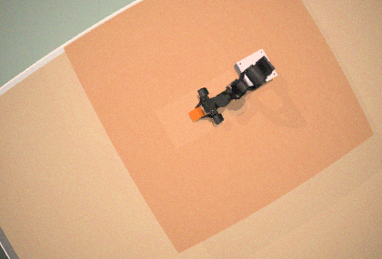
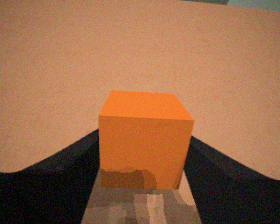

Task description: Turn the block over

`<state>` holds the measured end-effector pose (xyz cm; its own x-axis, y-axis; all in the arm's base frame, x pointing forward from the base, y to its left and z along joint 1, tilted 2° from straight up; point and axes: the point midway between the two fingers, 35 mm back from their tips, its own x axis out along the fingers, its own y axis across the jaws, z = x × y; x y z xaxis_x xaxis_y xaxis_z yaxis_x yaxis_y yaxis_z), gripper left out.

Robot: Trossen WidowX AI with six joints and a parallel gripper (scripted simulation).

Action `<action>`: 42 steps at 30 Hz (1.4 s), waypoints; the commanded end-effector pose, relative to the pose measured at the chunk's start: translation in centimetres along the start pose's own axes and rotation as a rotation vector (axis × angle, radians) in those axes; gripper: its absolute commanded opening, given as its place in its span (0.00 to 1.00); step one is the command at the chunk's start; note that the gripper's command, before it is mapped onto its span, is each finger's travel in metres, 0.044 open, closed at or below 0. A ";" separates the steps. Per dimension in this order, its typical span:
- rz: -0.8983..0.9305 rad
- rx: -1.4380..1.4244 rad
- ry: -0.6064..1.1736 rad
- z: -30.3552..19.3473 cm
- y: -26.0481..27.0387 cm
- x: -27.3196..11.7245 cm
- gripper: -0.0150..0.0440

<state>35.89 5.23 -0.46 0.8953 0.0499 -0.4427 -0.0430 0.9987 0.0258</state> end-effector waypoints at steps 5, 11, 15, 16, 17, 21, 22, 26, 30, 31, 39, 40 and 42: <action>-0.006 -0.006 -0.004 0.0 -0.1 -0.1 0.25; -0.006 -0.006 -0.004 0.0 -0.1 -0.1 0.52; -0.006 -0.006 -0.004 0.0 -0.1 -0.1 0.70; -0.006 -0.006 -0.004 0.0 -0.1 -0.1 0.74; -0.006 -0.006 -0.004 0.0 -0.1 -0.1 0.79; -0.006 -0.006 -0.004 0.0 -0.1 -0.1 0.97; -0.006 -0.006 -0.004 0.0 -0.1 -0.1 1.00; -0.006 -0.006 -0.004 0.0 -0.1 -0.1 1.00; -0.006 -0.006 -0.004 0.0 -0.1 -0.1 1.00; -0.006 -0.006 -0.004 0.0 -0.1 -0.1 1.00; -0.006 -0.006 -0.004 0.0 -0.1 -0.1 1.00; -0.006 -0.006 -0.004 0.0 -0.1 -0.1 1.00; -0.006 -0.006 -0.004 0.0 -0.1 -0.1 1.00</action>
<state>35.86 5.21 -0.38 0.8980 0.0493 -0.4373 -0.0423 0.9988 0.0258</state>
